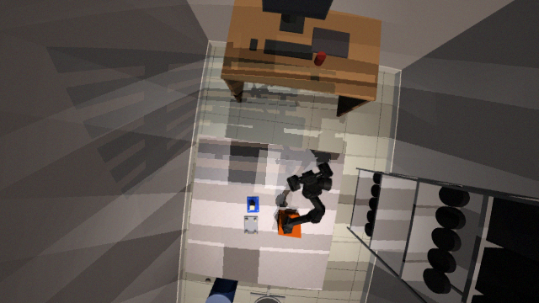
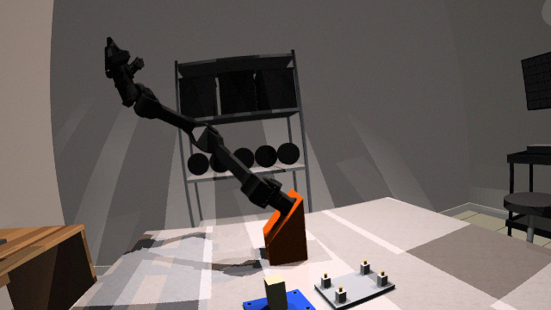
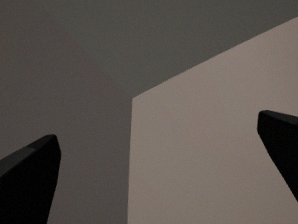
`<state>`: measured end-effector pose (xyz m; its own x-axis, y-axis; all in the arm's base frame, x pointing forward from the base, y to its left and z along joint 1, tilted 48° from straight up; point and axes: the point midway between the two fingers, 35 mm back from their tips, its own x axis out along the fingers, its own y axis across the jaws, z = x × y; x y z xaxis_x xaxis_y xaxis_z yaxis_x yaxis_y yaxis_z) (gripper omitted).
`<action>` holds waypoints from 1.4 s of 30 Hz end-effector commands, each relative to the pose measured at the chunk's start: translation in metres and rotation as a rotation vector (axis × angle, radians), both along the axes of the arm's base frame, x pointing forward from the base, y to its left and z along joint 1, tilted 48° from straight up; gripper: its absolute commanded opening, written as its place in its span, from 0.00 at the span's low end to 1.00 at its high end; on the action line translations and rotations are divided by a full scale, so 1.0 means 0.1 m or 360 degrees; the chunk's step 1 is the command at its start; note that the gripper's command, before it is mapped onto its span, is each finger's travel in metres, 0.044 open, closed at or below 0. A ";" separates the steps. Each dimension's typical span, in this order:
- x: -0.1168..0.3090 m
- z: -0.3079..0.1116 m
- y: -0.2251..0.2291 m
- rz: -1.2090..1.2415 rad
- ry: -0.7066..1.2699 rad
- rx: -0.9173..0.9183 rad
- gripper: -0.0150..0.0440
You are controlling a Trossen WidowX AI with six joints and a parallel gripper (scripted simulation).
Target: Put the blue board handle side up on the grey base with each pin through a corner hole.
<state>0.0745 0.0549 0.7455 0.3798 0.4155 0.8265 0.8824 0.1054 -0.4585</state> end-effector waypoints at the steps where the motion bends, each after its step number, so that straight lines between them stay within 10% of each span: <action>1: 0.64 -0.13 -0.38 0.0108 0.0285 0.0325 1.00; 20: 2.23 -1.11 -1.03 0.0209 0.1018 0.1064 1.00; 42: 3.54 -4.12 -1.49 -0.0421 0.2199 0.2230 1.00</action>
